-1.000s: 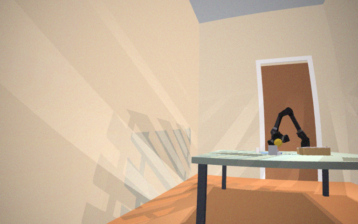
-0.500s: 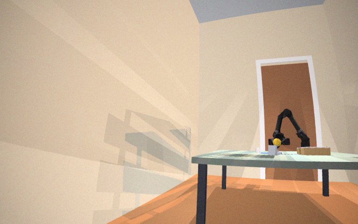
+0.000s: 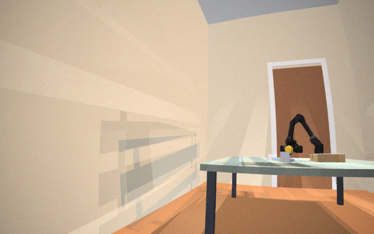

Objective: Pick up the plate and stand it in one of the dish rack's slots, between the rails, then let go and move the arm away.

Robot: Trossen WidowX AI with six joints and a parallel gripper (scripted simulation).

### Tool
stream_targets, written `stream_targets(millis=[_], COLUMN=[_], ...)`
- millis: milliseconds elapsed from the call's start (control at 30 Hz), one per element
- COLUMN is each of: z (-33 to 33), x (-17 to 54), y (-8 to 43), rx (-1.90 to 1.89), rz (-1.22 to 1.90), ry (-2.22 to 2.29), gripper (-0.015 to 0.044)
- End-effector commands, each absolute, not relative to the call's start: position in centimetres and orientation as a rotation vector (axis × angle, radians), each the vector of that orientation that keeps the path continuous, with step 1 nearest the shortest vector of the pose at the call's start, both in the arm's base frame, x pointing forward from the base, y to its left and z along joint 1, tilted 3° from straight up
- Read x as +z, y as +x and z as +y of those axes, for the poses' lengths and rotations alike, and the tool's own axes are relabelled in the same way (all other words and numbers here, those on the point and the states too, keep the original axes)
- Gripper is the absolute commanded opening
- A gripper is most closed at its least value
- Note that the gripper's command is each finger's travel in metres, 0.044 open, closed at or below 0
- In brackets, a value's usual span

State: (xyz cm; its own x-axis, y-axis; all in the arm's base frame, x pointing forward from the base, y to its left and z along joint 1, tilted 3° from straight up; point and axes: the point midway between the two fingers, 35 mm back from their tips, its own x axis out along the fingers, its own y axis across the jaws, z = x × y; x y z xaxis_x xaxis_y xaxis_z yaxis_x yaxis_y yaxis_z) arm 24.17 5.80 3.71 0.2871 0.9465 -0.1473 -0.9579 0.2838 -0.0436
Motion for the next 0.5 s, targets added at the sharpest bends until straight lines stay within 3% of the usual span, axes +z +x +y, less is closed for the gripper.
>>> stream_targets(millis=[0,467], z=[6.2,7.3], x=[2.9,1.5], y=[24.2,24.7], rx=[1.277,1.278], rz=[0.104,0.104], ry=[-0.121,-0.132], gripper=[0.0,0.0])
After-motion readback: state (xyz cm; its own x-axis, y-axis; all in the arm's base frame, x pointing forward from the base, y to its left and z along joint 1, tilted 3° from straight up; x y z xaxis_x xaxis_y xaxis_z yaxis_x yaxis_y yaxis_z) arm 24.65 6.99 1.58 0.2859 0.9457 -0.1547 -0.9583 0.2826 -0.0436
